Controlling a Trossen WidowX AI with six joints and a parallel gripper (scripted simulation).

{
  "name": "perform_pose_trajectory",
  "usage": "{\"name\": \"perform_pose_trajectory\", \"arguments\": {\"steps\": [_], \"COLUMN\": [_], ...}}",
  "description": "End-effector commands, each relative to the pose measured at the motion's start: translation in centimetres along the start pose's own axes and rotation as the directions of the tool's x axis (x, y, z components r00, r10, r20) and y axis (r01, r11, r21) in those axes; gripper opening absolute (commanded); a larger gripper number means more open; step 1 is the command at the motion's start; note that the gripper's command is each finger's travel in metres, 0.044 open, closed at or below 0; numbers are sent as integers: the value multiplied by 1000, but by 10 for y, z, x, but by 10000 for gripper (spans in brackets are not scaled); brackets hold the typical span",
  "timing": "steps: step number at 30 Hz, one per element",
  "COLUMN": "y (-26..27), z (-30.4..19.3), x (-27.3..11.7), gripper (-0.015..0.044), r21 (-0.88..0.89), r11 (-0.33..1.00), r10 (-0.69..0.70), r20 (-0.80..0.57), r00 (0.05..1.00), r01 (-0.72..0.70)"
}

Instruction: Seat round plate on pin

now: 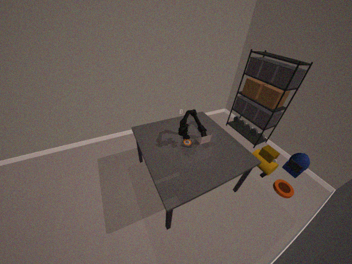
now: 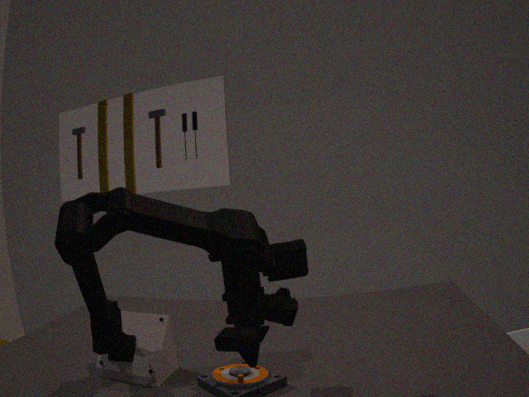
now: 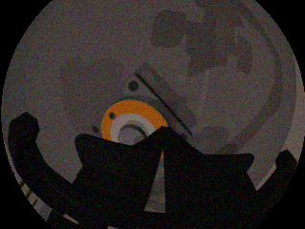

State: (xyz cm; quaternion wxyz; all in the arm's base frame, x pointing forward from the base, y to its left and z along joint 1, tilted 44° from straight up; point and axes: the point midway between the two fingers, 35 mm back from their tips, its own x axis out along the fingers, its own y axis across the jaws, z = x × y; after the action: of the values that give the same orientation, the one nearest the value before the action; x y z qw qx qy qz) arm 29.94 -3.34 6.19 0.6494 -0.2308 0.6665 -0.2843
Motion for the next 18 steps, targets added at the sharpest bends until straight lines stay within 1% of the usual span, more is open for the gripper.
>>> {"name": "perform_pose_trajectory", "arguments": {"steps": [1,18], "y": [-2,-9], "z": [-5,-18], "x": [21,25], "gripper": [0,0], "r21": [-11,-11], "r11": [1000,1000], "r10": [-11,-12], "r20": [-14,-15], "r00": [1000,1000], "r01": [11,12]}}
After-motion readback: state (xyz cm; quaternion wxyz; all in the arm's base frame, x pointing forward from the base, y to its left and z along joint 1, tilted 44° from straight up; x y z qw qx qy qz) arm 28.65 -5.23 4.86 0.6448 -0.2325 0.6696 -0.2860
